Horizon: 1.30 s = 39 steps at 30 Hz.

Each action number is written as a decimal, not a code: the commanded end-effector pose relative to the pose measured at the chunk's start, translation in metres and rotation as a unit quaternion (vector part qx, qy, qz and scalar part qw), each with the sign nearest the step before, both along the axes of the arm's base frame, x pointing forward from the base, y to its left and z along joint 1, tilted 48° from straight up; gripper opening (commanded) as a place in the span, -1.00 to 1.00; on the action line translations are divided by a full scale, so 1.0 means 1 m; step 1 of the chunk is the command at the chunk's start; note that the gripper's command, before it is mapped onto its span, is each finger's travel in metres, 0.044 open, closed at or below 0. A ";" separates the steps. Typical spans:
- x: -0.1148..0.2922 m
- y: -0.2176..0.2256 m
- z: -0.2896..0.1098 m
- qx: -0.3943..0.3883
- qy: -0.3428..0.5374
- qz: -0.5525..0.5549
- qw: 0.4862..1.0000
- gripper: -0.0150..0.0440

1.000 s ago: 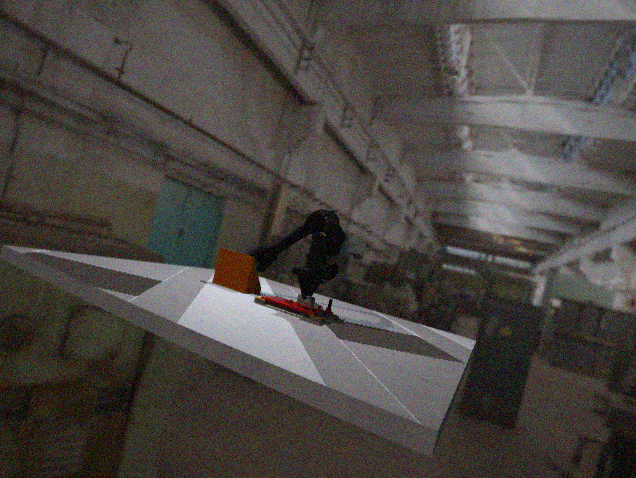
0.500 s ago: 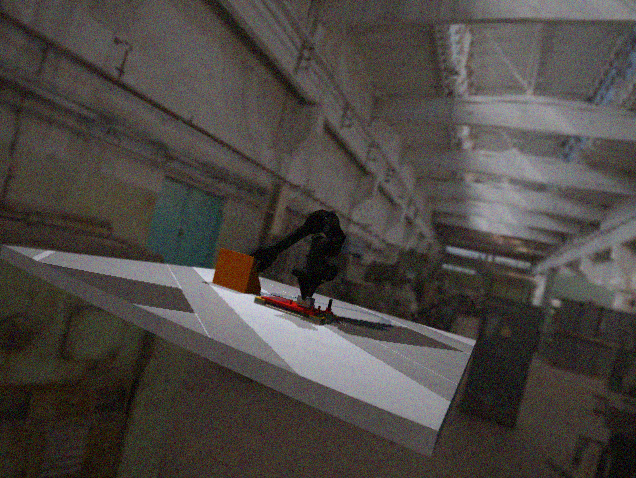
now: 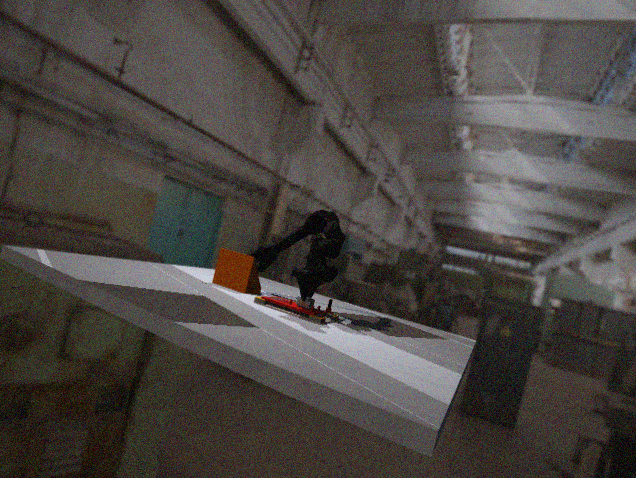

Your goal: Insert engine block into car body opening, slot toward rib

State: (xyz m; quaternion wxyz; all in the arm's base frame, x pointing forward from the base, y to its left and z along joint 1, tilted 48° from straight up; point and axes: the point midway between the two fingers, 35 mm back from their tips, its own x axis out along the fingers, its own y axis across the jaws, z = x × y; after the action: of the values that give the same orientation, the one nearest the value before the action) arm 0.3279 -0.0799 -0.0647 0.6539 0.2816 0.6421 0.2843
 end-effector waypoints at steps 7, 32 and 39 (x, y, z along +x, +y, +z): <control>0.000 0.003 -0.002 0.002 0.001 -0.002 1.000 0.05; 0.000 0.007 -0.005 0.002 0.001 -0.002 1.000 0.05; 0.000 0.005 -0.005 0.001 0.000 -0.001 1.000 0.14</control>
State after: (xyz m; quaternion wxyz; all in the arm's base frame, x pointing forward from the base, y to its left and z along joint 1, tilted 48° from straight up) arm 0.3278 -0.0745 -0.0697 0.6538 0.2825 0.6418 0.2842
